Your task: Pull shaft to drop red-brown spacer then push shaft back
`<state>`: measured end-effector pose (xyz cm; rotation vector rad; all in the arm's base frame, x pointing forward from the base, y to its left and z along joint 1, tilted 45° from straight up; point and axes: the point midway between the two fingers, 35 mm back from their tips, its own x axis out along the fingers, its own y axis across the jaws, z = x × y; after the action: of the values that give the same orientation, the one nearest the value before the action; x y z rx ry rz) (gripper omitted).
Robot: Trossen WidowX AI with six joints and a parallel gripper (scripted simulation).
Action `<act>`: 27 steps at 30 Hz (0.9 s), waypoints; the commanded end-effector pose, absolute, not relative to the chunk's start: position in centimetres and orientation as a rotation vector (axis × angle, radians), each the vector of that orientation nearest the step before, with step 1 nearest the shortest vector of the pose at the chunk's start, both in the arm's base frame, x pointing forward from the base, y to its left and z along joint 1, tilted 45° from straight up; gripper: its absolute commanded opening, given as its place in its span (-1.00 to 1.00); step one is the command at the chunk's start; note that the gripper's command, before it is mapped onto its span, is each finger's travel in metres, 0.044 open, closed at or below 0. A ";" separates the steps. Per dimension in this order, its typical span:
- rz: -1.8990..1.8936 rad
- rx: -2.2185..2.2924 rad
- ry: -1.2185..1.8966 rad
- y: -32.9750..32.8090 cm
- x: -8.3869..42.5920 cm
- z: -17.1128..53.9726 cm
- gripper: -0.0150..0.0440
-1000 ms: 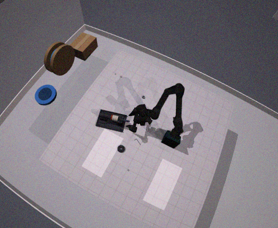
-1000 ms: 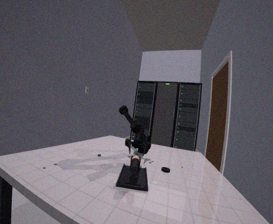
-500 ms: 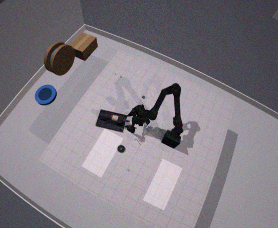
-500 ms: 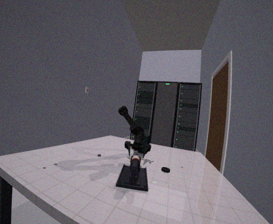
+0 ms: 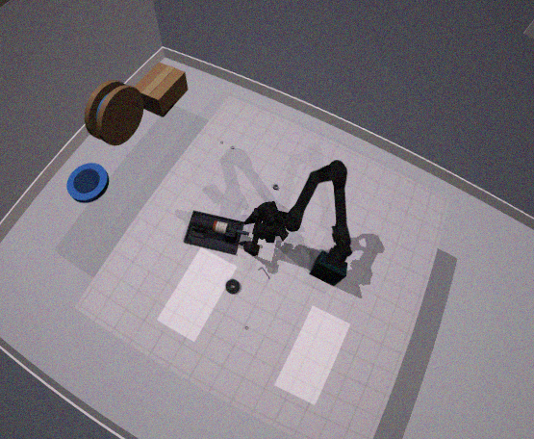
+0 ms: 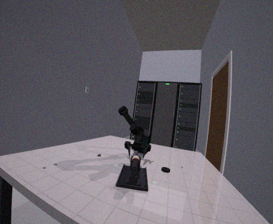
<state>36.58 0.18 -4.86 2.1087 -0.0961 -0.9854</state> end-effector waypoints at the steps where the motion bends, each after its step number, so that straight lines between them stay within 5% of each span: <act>1: -0.982 2.110 -0.089 0.3 36.7 -4.9 1.00; 27: -0.981 2.110 -0.090 -0.3 37.7 -5.7 1.00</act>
<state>37.14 -0.17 -5.42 2.1076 -0.0943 -0.9856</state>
